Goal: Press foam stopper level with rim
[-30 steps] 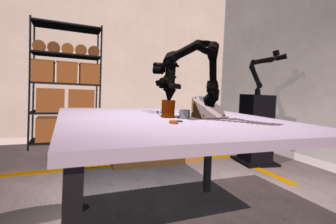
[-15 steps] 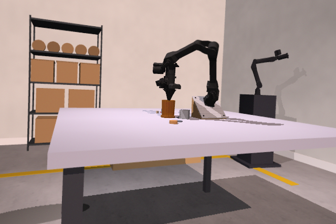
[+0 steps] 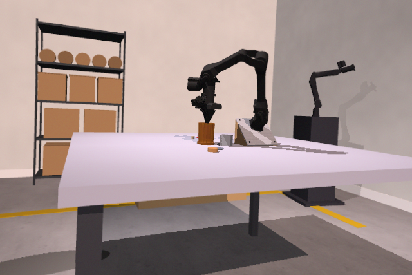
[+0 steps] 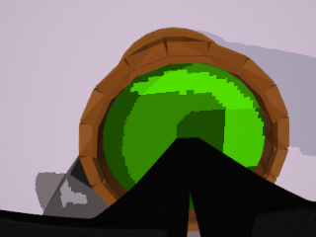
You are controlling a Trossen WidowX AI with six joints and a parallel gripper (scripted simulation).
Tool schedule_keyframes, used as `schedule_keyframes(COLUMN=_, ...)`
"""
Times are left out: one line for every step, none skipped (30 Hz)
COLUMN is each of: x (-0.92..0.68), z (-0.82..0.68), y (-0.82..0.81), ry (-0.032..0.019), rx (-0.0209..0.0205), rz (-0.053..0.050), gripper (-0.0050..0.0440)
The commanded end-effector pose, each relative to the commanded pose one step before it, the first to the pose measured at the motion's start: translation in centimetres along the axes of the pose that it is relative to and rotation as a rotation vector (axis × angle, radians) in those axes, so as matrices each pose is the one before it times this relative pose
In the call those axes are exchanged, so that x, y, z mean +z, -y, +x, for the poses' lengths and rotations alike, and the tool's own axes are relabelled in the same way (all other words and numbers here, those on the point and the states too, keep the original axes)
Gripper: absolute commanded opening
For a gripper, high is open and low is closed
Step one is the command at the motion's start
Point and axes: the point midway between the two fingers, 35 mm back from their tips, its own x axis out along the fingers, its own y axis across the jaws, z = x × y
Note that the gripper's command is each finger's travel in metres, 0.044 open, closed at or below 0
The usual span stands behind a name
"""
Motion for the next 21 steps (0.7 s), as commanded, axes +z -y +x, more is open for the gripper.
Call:
schedule_keyframes(x=-0.500, z=0.574, y=-0.241, ry=-0.02244, rx=0.00506, rz=0.0056, gripper=0.0000)
schedule_keyframes(x=-0.002, z=0.008, y=0.000, ry=0.00000, rx=0.00000, rz=0.0000, gripper=0.0000)
schedule_keyframes(x=-0.002, z=0.008, y=0.000, ry=0.00000, rx=0.00000, rz=0.0000, gripper=0.0000)
schedule_keyframes(x=0.000, z=0.000, y=0.000, ry=0.00000, rx=0.00000, rz=0.0000, gripper=0.0000)
schedule_keyframes(x=0.000, z=0.000, y=0.000, ry=0.00000, rx=0.00000, rz=0.0000, gripper=0.0000)
schedule_keyframes(x=-0.001, z=0.008, y=0.000, ry=0.00000, rx=0.00000, rz=0.0000, gripper=0.0000)
schedule_keyframes(x=-0.001, z=0.008, y=0.000, ry=0.00000, rx=0.00000, rz=0.0000, gripper=0.0000)
schedule_keyframes(x=-0.001, z=0.008, y=0.000, ry=0.00000, rx=0.00000, rz=0.0000, gripper=0.0000)
schedule_keyframes(x=-0.001, z=0.008, y=0.000, ry=0.00000, rx=0.00000, rz=0.0000, gripper=0.0000)
schedule_keyframes(x=-0.001, z=0.008, y=0.000, ry=0.00000, rx=0.00000, rz=0.0000, gripper=0.0000)
schedule_keyframes(x=-0.001, z=0.008, y=0.000, ry=0.00000, rx=0.00000, rz=0.0000, gripper=0.0000)
schedule_keyframes(x=-0.001, z=0.008, y=0.000, ry=0.00000, rx=0.00000, rz=0.0000, gripper=0.0000)
schedule_keyframes(x=-0.002, z=0.012, y=-0.001, ry=0.00000, rx=0.00000, rz=0.0000, gripper=0.0000)
schedule_keyframes(x=-0.002, z=0.012, y=-0.001, ry=0.00000, rx=0.00000, rz=0.0000, gripper=0.0000)
schedule_keyframes(x=-0.002, z=0.012, y=-0.001, ry=0.00000, rx=0.00000, rz=0.0000, gripper=0.0000)
schedule_keyframes(x=-0.002, z=0.012, y=-0.001, ry=0.00000, rx=0.00000, rz=0.0000, gripper=0.0000)
schedule_keyframes(x=-0.002, z=0.012, y=-0.001, ry=0.00000, rx=0.00000, rz=0.0000, gripper=0.0000)
schedule_keyframes(x=-0.002, z=0.012, y=-0.001, ry=0.00000, rx=0.00000, rz=0.0000, gripper=0.0000)
schedule_keyframes(x=-0.002, z=0.012, y=-0.001, ry=0.00000, rx=0.00000, rz=0.0000, gripper=0.0000)
schedule_keyframes(x=-0.002, z=0.012, y=-0.001, ry=0.00000, rx=0.00000, rz=0.0000, gripper=0.0000)
schedule_keyframes(x=0.000, z=0.000, y=0.000, ry=0.00000, rx=0.00000, rz=0.0000, gripper=0.0000)
